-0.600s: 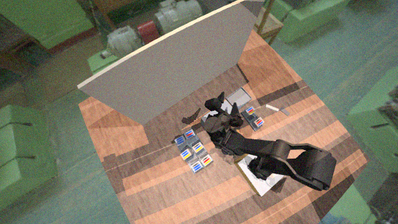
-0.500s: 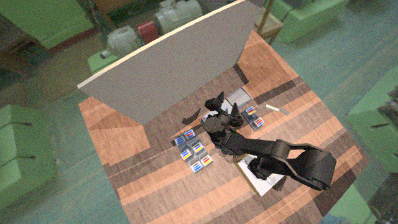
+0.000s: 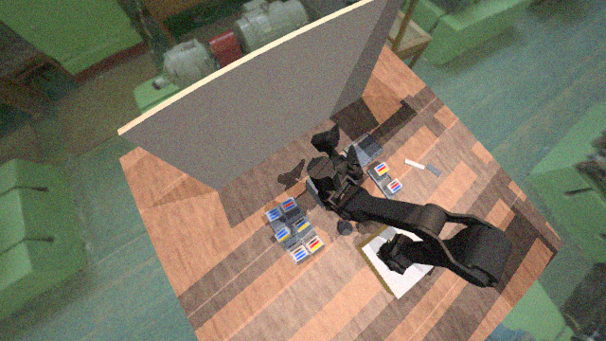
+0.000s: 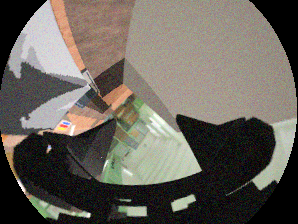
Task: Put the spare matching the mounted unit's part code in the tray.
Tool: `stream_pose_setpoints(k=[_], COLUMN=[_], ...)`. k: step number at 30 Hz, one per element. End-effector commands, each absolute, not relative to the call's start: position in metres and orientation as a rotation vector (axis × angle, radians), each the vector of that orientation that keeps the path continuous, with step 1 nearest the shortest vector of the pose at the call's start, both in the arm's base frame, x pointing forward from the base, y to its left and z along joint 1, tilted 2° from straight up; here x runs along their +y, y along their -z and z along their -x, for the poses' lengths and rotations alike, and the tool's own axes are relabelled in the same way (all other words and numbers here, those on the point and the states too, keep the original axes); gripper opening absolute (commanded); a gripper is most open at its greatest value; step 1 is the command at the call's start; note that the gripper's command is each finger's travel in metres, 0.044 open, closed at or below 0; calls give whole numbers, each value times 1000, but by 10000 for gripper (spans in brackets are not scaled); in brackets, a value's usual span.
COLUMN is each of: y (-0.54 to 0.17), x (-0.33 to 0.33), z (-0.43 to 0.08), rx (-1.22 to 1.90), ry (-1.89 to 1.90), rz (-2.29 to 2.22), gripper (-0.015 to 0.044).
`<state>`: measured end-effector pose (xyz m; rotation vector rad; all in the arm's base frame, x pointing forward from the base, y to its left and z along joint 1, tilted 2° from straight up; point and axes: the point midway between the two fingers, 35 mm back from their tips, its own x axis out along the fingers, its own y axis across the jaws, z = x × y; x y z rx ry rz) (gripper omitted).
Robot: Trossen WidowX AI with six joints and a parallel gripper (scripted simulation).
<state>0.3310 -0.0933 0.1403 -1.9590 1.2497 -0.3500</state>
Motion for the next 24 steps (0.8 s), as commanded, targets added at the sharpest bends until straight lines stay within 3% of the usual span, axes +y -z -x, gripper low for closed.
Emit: stream_pose_setpoints(k=[1, 10, 24], y=[-137, -133, -157], x=[-92, -85, -66], z=[-364, -413, -407], rx=[1169, 1131, 1297], ry=[275, 77, 62], rz=[1819, 1230, 344], gripper=[440, 440, 440])
